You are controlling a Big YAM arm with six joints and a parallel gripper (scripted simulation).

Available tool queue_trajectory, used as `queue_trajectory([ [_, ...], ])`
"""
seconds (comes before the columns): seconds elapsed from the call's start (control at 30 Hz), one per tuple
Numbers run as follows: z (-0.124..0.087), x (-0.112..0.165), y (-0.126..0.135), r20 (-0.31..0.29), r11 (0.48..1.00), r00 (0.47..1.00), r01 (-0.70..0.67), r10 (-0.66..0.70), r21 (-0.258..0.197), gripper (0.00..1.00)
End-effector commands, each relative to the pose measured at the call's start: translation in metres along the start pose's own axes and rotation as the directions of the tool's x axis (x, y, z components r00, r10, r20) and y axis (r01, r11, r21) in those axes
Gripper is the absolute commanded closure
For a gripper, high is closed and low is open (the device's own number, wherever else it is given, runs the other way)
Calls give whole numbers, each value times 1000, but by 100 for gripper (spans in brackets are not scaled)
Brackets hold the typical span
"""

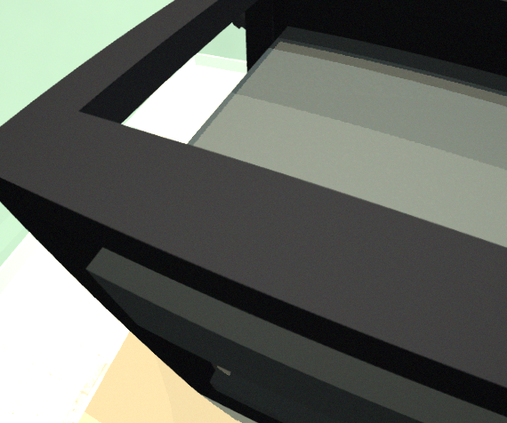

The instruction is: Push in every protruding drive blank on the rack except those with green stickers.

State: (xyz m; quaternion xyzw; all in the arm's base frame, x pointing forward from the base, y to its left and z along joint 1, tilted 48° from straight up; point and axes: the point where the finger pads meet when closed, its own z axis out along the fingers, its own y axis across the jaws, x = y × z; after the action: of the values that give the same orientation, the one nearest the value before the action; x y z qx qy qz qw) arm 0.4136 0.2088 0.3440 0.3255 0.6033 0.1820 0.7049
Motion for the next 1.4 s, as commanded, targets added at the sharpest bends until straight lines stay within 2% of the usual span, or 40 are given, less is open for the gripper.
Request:
queue_trajectory([
  [0.0, 1, 5, -5, -11, 1000, 1000, 15, -15, 8, 0],
  [0.43, 1, 5, -5, -11, 1000, 1000, 15, -15, 8, 0],
  [0.47, 1, 5, -5, -11, 1000, 1000, 15, -15, 8, 100],
  [1.37, 1, 5, -5, -11, 1000, 1000, 15, -15, 8, 100],
])
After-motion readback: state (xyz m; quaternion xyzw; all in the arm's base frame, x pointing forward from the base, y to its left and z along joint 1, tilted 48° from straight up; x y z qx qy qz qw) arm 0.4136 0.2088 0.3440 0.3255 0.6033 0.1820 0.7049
